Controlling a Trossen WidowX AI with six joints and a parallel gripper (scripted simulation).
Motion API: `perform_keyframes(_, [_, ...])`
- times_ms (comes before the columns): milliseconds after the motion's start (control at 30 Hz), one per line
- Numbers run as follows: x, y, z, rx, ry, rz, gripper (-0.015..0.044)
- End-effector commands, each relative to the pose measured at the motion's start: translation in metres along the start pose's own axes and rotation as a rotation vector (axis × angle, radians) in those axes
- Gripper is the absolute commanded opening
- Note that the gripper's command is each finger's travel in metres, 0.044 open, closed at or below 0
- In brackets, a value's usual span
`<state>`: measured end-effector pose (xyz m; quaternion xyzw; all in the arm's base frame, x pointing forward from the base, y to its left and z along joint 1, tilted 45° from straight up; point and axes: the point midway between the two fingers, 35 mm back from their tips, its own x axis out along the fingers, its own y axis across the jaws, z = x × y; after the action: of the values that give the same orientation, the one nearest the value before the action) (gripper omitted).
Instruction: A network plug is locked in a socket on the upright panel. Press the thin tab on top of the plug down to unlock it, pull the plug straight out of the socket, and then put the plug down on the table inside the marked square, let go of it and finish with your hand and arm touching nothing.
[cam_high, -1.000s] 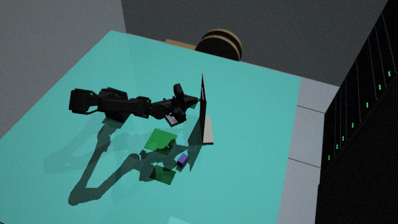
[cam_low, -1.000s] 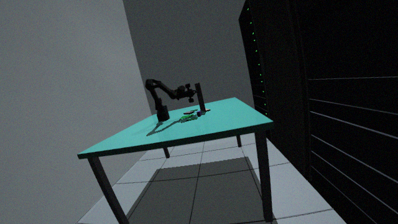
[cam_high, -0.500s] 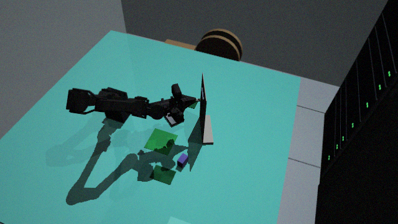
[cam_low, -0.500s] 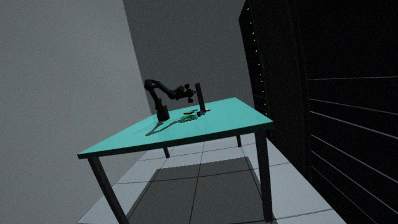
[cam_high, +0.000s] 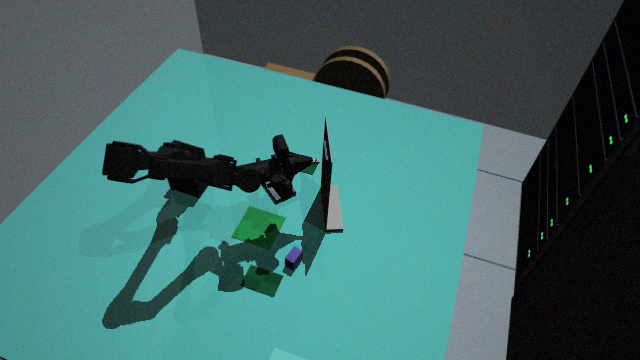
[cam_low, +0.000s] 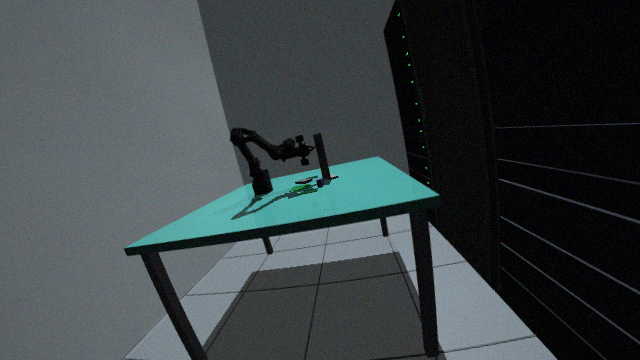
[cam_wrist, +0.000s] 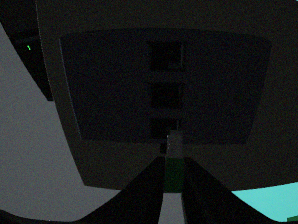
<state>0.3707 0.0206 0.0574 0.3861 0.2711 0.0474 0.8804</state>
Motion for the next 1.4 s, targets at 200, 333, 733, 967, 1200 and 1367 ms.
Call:
perform_keyframes(200, [-0.005, 0.001, -0.001, -0.005, 0.001, 0.003, 0.0000])
perform_keyframes(333, [-0.007, 0.001, -0.002, -0.005, 0.001, 0.003, 0.0000])
perform_keyframes(733, [-0.013, 0.001, -0.003, -0.005, 0.002, 0.003, 0.0000])
perform_keyframes(967, [-0.016, 0.001, -0.004, -0.005, 0.002, 0.003, 0.0000])
perform_keyframes(1200, [-0.020, 0.001, -0.005, -0.005, 0.002, 0.003, 0.0000])
perform_keyframes(1367, [-0.022, 0.001, -0.006, -0.005, 0.002, 0.003, 0.0000])
